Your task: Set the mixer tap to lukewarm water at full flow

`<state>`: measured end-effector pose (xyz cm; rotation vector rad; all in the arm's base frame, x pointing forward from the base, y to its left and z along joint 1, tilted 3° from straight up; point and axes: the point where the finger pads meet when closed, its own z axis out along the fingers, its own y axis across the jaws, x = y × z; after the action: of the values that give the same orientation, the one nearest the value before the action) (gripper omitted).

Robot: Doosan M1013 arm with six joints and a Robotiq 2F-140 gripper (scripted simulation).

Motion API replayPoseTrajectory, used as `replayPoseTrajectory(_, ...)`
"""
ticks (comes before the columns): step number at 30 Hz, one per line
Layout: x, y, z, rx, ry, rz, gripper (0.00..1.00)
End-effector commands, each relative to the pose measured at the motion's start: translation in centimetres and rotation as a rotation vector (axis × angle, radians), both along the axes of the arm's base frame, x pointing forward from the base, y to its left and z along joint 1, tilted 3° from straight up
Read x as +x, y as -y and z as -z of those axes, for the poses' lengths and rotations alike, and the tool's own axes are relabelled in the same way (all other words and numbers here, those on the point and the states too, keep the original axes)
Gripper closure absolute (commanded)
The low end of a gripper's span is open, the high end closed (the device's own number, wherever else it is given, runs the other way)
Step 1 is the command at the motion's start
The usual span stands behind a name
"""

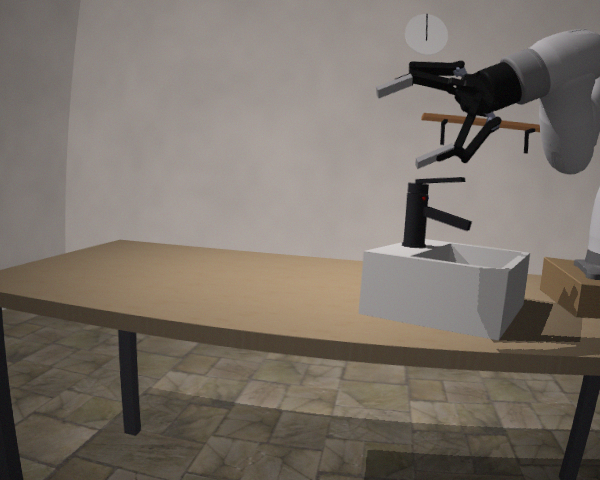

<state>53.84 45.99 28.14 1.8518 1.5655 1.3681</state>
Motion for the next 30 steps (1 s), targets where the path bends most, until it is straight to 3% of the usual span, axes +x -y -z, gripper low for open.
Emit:
replayPoseTrajectory(1,0.0,0.0,0.0,0.0,0.0,0.0,0.0)
replayPoseTrajectory(20,0.1,-0.3,-0.1,-0.003,0.001,-0.013,0.0)
replayPoseTrajectory(26,0.7,-4.0,-2.0,-0.071,0.02,-0.251,0.0)
replayPoseTrajectory(30,0.7,-4.8,-2.4,-0.1,0.024,-0.322,0.0)
